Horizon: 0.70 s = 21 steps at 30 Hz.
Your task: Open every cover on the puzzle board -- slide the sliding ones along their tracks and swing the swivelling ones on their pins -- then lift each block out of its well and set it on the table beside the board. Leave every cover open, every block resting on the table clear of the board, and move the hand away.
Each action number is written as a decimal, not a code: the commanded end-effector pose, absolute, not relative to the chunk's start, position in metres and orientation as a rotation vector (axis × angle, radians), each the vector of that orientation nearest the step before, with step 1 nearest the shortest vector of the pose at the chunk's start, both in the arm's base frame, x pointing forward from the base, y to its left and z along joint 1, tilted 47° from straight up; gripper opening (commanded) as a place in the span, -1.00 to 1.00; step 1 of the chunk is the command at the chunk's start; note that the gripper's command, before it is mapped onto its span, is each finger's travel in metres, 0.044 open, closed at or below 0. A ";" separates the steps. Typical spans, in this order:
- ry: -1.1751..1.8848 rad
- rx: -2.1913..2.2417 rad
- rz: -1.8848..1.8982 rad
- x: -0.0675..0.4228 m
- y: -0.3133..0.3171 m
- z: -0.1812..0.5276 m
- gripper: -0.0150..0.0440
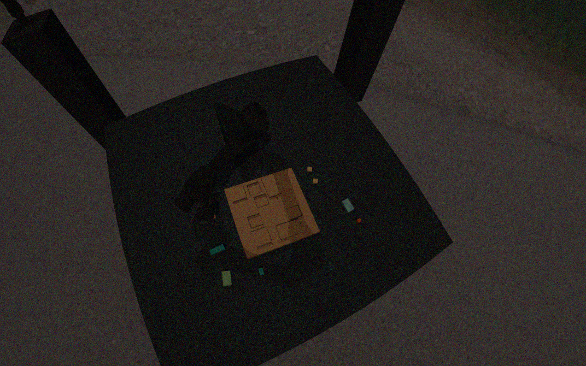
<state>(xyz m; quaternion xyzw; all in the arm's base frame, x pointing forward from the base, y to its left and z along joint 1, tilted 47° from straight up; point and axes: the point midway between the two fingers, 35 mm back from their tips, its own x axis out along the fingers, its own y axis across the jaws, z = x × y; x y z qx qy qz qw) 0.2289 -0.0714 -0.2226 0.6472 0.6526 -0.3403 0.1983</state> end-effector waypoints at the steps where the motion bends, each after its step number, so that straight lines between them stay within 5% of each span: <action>1: 1.825 1.810 -0.951 0.229 -0.072 -0.222 0.94; 21: 1.821 1.813 -0.956 0.235 -0.117 -0.180 1.00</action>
